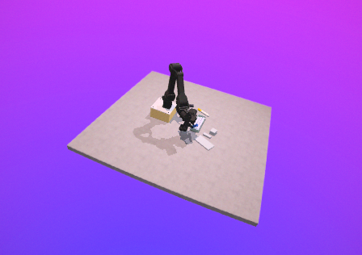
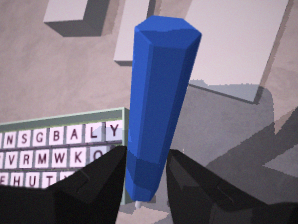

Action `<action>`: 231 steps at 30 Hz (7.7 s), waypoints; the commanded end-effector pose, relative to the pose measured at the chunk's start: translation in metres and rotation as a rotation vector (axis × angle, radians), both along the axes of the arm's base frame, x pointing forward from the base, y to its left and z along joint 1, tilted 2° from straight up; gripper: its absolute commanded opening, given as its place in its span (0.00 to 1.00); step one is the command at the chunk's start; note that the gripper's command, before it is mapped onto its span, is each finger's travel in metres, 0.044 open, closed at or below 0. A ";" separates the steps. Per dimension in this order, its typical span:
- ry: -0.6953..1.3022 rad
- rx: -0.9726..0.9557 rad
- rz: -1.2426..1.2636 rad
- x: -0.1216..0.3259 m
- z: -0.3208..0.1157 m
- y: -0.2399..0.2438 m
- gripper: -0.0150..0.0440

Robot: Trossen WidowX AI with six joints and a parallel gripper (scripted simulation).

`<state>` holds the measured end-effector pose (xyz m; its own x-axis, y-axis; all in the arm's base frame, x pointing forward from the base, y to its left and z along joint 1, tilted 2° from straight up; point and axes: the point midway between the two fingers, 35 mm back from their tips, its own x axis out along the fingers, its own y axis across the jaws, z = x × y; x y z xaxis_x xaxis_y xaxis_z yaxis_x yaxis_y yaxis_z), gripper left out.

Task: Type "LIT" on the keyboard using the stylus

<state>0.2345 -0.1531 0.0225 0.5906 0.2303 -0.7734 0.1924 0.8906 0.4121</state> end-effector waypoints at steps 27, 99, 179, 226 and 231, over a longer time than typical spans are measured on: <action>-0.565 -0.415 0.474 0.023 0.039 0.061 0.25; -0.564 -0.414 0.474 0.025 -0.013 0.061 0.39; -0.519 -0.435 0.503 0.048 0.019 0.178 0.25; -0.570 -0.404 0.469 0.044 0.001 0.209 0.39; -0.570 -0.404 0.469 0.044 0.001 0.209 0.39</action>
<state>0.2791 0.0557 0.0251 0.8306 0.3145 -0.4596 -0.3715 0.9277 -0.0364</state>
